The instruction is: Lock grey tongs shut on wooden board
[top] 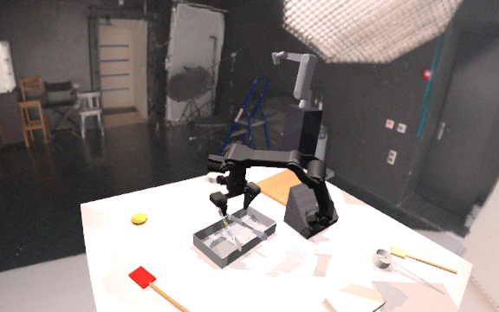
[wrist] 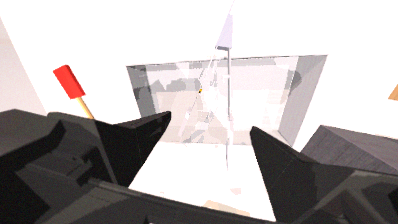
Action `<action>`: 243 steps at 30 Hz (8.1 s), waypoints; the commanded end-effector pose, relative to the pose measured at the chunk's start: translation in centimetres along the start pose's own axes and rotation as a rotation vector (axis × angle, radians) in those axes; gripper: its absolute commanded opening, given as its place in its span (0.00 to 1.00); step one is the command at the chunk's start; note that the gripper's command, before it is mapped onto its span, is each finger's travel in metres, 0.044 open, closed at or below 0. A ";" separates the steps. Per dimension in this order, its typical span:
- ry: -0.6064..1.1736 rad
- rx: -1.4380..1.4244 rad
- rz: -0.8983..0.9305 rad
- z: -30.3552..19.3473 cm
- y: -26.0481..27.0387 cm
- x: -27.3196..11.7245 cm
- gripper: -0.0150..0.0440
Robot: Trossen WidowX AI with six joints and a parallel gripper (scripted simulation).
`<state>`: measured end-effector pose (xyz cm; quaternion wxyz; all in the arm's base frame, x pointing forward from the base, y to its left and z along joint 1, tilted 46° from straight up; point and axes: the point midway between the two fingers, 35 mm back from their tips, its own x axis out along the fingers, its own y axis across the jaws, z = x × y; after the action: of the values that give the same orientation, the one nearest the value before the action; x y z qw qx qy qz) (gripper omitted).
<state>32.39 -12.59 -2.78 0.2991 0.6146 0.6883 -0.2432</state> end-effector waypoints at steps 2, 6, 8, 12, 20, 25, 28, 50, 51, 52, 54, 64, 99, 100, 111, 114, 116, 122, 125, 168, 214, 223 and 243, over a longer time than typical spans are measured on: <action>0.005 0.009 0.000 0.1 0.1 0.5 1.00; 0.004 0.009 0.000 0.1 0.2 1.1 1.00; 0.004 0.009 0.000 0.1 0.2 1.5 1.00; 0.004 0.009 0.001 0.2 0.3 2.1 1.00; 0.004 0.009 0.001 0.2 0.4 3.4 1.00; 0.004 0.008 0.001 0.2 0.4 4.3 1.00; 0.004 0.008 0.001 0.2 0.4 4.8 1.00; 0.006 0.008 0.001 0.1 0.2 8.4 1.00; 0.006 0.008 0.001 0.1 0.2 8.6 1.00; 0.007 0.008 0.001 0.1 0.2 8.7 1.00; 0.007 0.008 0.001 0.1 0.2 9.1 1.00; 0.004 0.000 0.000 0.0 0.1 9.8 0.96; 0.004 0.000 0.000 0.0 0.1 9.8 0.49; 0.004 0.000 0.000 0.0 0.1 9.8 0.48; 0.004 0.000 0.000 0.0 0.1 9.8 0.36; 0.004 0.000 0.000 0.0 0.1 9.8 0.32; 0.004 0.000 0.000 0.0 0.1 9.8 0.30; 0.004 0.000 0.000 0.0 0.1 9.8 0.10; 0.004 0.001 0.001 0.1 0.2 9.1 0.00; -0.025 -0.420 -0.006 10.0 -7.1 -4.5 0.00; -0.020 -1.273 -0.034 20.4 -28.0 -5.0 0.00; -0.009 -1.483 -0.048 20.6 -34.2 -5.2 0.00; 0.043 -1.938 -0.031 18.4 -47.2 -3.9 0.00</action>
<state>-10.42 -34.38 -14.55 0.6592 0.1170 0.6164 0.4145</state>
